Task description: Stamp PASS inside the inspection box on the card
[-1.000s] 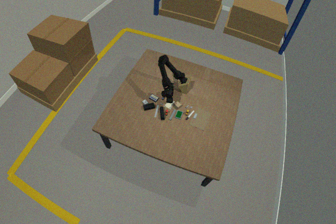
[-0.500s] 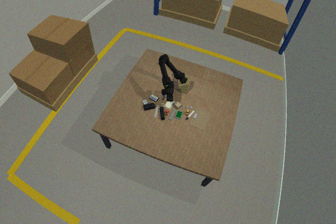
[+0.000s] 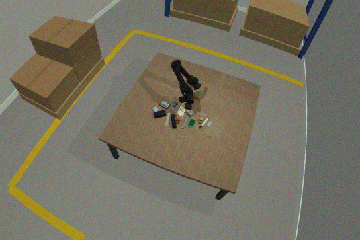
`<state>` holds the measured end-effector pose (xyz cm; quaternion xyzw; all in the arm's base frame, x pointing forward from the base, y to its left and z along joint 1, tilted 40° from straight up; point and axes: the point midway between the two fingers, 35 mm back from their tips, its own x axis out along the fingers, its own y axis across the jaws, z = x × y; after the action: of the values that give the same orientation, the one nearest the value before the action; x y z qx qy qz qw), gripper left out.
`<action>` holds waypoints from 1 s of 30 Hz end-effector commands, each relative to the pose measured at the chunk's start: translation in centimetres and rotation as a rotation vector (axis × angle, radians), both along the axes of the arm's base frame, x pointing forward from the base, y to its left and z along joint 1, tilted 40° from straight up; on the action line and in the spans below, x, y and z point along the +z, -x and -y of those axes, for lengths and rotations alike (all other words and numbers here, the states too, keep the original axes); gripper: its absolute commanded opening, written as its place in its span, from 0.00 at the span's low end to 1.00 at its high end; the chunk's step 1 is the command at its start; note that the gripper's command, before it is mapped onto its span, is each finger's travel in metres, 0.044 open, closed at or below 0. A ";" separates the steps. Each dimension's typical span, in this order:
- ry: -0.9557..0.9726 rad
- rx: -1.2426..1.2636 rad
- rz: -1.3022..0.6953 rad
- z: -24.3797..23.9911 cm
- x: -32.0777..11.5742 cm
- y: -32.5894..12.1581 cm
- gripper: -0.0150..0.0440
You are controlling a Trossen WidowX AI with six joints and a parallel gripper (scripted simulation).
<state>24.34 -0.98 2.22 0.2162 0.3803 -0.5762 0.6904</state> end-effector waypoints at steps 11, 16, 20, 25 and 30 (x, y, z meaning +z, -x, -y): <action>0.003 -0.007 -0.007 -5.2 -4.6 2.9 0.25; 0.015 -0.010 -0.004 -6.4 -5.8 4.1 0.25; 0.015 -0.010 -0.004 -6.4 -5.9 4.1 0.25; 0.014 -0.010 -0.004 -6.0 -6.5 4.0 0.25; 0.014 -0.010 -0.004 -5.5 -7.1 3.9 0.25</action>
<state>20.46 4.96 -4.45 0.2167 0.3762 -0.5817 0.6879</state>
